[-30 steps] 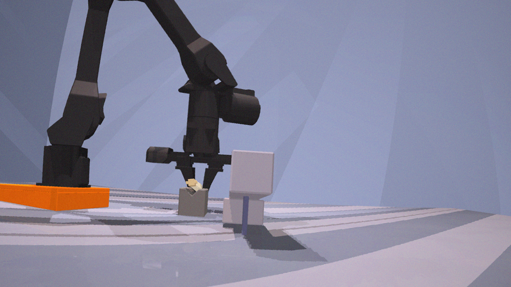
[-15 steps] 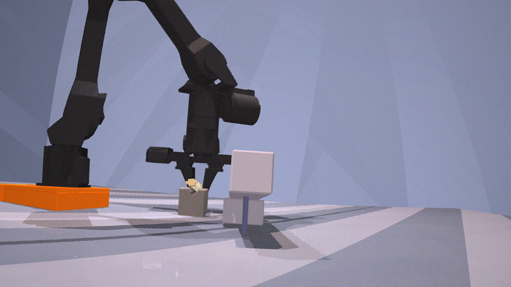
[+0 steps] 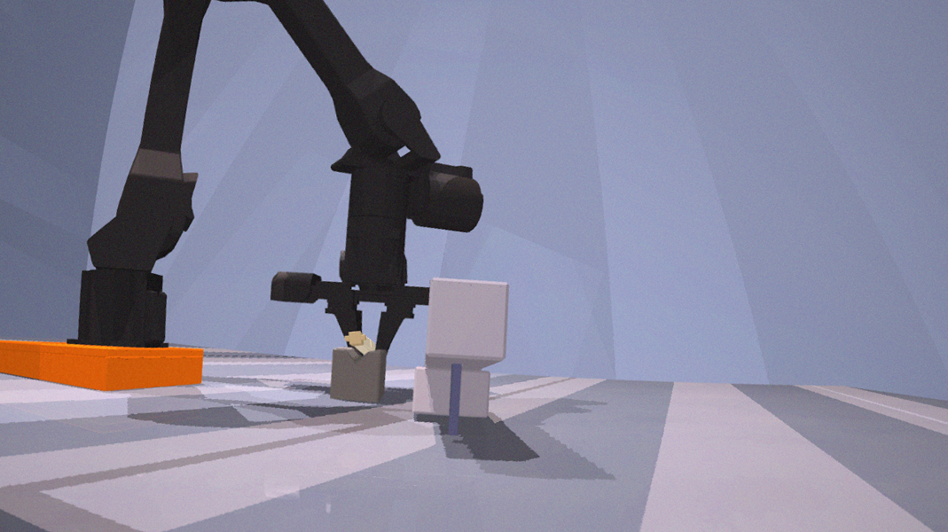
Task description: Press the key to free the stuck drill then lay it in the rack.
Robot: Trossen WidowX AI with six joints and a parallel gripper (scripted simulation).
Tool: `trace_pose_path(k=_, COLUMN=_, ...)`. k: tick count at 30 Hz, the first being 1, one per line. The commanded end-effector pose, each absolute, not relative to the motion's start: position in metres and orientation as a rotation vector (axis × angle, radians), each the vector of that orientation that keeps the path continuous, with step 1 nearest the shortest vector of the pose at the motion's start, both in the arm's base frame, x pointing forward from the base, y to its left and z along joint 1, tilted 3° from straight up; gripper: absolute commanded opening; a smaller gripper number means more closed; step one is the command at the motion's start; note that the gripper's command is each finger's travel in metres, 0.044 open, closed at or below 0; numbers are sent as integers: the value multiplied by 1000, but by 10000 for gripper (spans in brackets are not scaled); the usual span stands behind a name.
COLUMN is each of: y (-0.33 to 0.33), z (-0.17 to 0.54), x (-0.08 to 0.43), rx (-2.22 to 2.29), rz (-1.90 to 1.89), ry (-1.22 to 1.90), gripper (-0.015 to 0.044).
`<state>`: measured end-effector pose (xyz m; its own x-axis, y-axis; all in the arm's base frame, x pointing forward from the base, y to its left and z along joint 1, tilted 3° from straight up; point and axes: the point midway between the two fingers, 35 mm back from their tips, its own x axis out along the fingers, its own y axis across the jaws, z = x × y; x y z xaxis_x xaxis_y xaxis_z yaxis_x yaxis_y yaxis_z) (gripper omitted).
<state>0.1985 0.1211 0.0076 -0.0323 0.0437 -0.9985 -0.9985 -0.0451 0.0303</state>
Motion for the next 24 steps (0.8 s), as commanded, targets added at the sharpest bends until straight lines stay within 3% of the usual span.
trace_pose_path(k=1, y=114, z=4, x=198, rx=-1207, rz=1276, ry=1202, gripper=0)
trace_pose_path(k=19, y=114, z=4, x=198, rx=-1207, rz=1276, ry=1202, gripper=0)
trace_pose_path(k=24, y=121, z=8, x=198, rx=-1194, rz=1286, ry=1178, gripper=131)
